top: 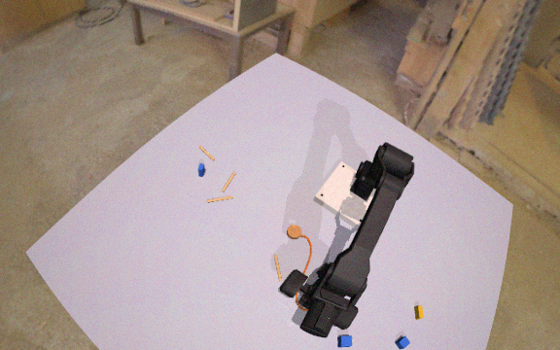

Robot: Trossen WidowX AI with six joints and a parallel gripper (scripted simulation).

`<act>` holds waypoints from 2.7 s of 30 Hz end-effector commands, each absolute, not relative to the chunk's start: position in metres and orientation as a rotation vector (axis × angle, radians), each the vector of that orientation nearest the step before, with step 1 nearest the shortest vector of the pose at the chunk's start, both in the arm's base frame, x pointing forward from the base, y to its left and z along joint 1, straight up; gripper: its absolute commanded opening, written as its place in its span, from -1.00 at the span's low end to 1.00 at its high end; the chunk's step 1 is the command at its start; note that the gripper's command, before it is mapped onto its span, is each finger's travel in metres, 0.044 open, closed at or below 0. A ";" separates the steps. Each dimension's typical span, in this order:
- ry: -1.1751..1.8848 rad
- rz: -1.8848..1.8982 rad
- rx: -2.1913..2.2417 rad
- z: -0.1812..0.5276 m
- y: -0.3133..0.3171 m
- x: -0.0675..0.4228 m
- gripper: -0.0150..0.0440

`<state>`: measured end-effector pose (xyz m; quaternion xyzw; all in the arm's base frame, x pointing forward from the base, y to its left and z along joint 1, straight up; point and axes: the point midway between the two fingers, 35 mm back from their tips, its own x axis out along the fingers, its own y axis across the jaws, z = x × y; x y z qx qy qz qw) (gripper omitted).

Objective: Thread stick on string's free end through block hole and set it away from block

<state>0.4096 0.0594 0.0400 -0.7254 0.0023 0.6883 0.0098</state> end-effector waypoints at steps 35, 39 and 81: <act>0.016 2.149 -2.261 0.035 0.059 0.366 -0.49; 0.016 2.150 -2.261 0.034 0.060 0.361 -0.49; 0.000 2.121 -2.285 0.111 0.061 0.330 -0.08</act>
